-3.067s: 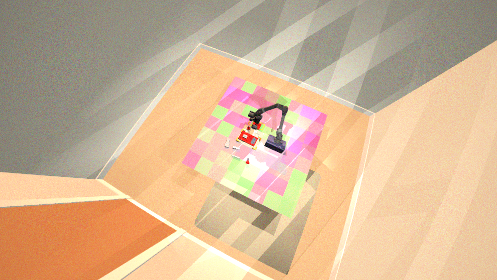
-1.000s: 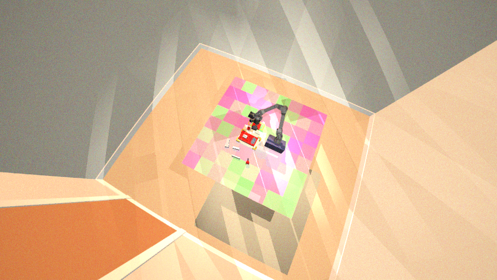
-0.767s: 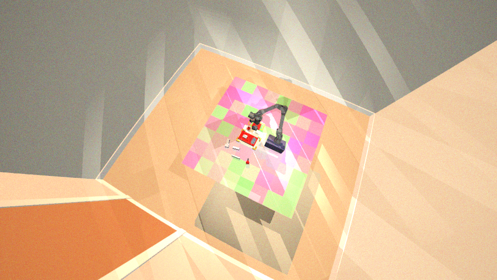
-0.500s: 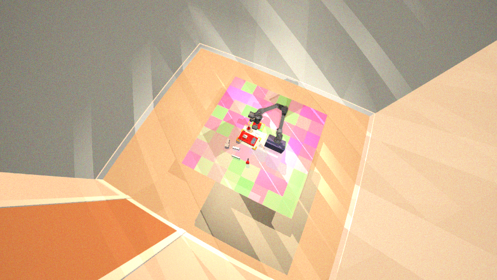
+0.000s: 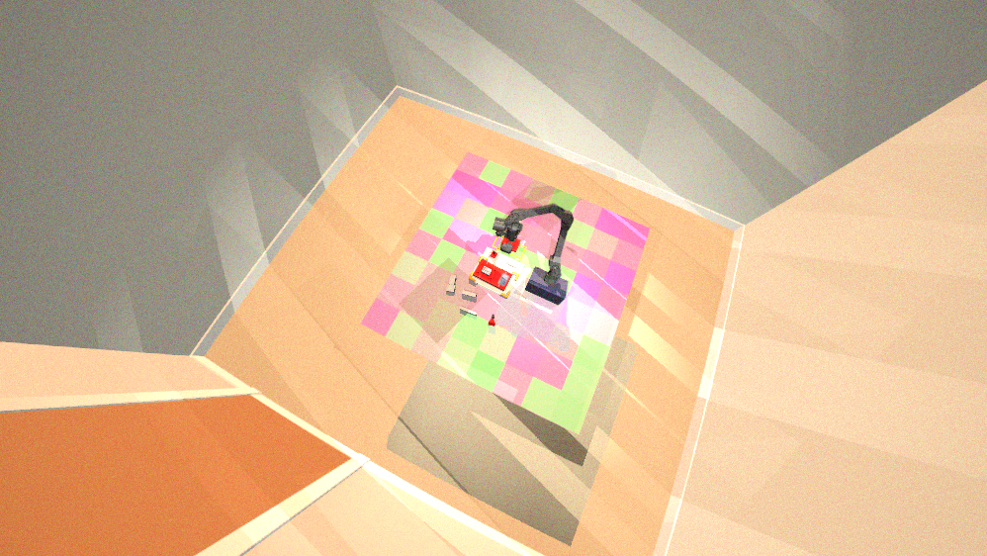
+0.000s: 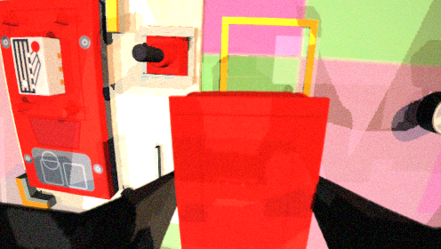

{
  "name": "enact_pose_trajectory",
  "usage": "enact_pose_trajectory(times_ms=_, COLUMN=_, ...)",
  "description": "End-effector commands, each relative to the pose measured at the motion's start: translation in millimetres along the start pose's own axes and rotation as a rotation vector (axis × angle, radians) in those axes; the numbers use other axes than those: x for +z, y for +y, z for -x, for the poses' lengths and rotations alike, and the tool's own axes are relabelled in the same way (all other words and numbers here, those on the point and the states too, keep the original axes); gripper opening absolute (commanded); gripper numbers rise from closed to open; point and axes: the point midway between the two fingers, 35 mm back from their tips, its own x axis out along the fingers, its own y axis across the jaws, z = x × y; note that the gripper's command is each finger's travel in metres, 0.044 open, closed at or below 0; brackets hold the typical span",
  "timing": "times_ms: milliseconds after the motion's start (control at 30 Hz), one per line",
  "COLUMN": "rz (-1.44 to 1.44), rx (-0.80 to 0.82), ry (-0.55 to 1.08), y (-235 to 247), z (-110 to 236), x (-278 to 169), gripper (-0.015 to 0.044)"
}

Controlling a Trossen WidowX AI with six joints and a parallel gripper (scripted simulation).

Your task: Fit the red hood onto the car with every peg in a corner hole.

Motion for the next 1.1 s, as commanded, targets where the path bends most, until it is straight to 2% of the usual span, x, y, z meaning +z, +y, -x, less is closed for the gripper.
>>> enact_pose_trajectory(times_ms=0, rz=-0.004, rx=0.006, ry=-0.004, y=0.6, z=11.0, x=0.8, gripper=0.0000)
enact_pose_trajectory(times_ms=233, rz=-0.003, rx=0.003, ry=-0.005, y=5.9, z=11.7, x=5.2, gripper=0.0000)
enact_pose_trajectory(times_ms=1067, rz=-0.052, rx=0.023, ry=-0.010, y=123.3, z=18.8, x=58.9, gripper=0.0000)
